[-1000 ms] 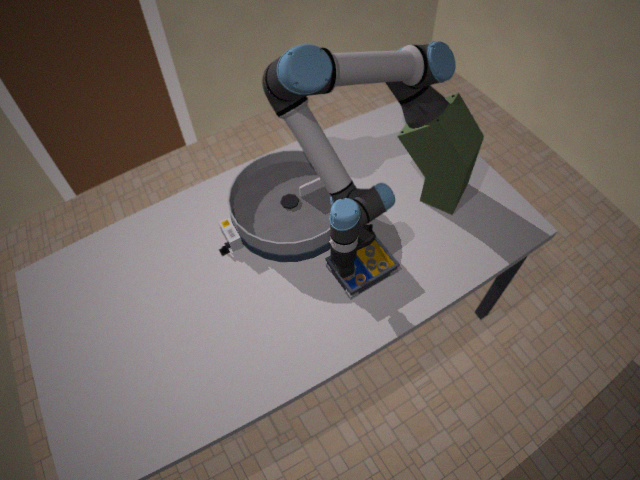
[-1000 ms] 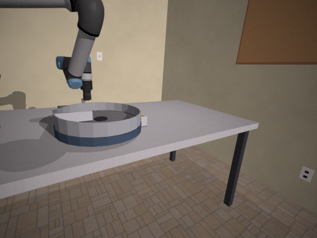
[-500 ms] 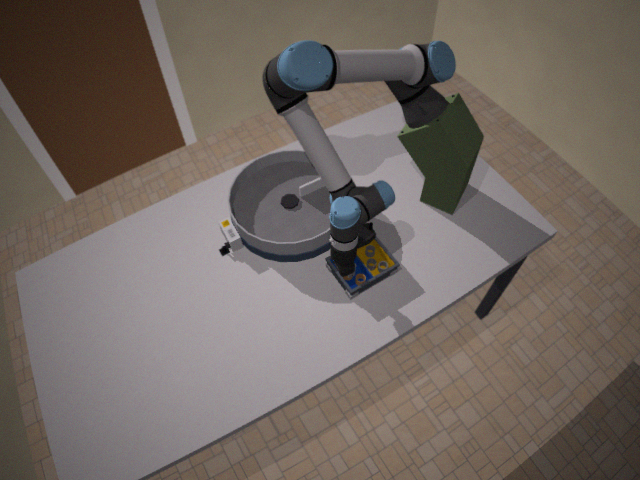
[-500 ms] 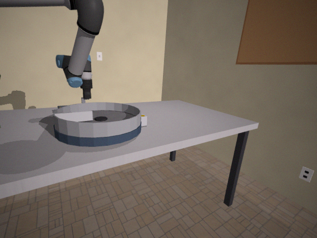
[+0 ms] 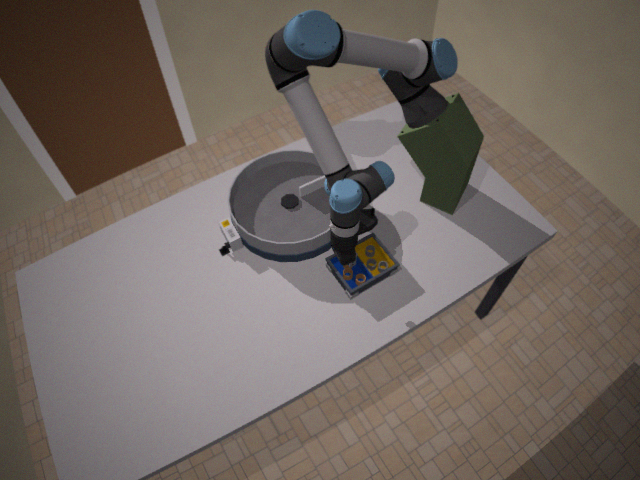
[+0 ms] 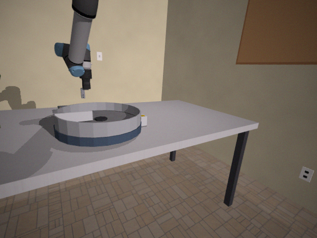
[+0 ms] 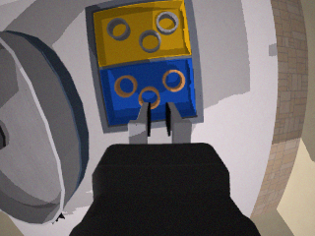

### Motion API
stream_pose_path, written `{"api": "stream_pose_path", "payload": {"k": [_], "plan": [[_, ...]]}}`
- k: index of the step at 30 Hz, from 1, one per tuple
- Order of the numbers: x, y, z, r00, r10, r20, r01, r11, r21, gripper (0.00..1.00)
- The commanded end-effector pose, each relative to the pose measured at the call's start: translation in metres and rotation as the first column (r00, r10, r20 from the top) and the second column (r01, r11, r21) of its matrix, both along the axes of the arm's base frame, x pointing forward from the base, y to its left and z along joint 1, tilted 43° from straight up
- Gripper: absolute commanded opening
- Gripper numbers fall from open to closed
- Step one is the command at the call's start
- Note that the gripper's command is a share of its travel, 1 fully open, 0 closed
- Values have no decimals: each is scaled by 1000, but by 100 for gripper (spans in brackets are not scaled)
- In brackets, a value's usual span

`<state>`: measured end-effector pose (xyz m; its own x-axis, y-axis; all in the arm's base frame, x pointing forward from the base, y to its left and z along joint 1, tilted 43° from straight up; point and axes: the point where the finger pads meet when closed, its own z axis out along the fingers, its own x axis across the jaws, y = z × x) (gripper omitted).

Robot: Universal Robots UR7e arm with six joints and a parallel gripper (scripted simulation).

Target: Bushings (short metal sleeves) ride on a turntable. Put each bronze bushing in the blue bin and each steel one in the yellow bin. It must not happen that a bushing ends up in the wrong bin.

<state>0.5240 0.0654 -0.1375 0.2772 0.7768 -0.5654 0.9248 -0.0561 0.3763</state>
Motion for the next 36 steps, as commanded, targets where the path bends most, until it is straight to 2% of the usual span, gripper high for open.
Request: {"api": "stream_pose_path", "payload": {"k": [1, 5, 36], "plan": [[-5, 13, 16, 1000, -2, -1, 2, 1000, 0, 42], [-13, 33, 39, 1000, -2, -1, 2, 1000, 0, 42], [-13, 33, 39, 1000, -1, 0, 1, 1000, 0, 42]]}}
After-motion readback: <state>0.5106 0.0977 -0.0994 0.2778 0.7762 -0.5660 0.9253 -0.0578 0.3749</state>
